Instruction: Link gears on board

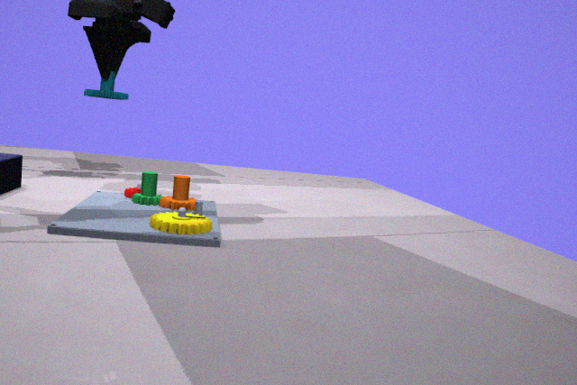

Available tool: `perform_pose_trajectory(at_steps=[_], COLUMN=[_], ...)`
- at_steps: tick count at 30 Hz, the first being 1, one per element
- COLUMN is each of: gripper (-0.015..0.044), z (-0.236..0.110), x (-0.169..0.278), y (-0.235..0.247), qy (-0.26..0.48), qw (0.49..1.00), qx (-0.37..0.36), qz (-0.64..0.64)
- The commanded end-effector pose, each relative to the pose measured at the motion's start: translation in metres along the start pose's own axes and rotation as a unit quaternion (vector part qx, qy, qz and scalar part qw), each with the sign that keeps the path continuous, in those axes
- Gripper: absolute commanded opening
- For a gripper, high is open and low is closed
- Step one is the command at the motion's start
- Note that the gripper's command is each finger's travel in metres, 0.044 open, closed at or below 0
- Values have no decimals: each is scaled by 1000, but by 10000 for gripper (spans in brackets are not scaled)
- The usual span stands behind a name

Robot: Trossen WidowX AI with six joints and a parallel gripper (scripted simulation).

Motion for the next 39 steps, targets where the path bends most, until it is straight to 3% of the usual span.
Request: perform_pose_trajectory(at_steps=[1, 39], gripper=[0, 0], z=[-3, 24], x=[-1, -85], y=[-1, -45], qy=[-1, -13], qw=[1000, 1000], qx=[-1, 1], qz=[2, 3])
Point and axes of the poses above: the point midway between the two fingers, 35 mm back from their tips, its own z axis out along the fingers, its own y axis across the jaws, x = y × z, the point moved 8 cm from there along -z, back along the fingers, and after that the axes turned 4 degrees about -z, right-handed, at the moved point
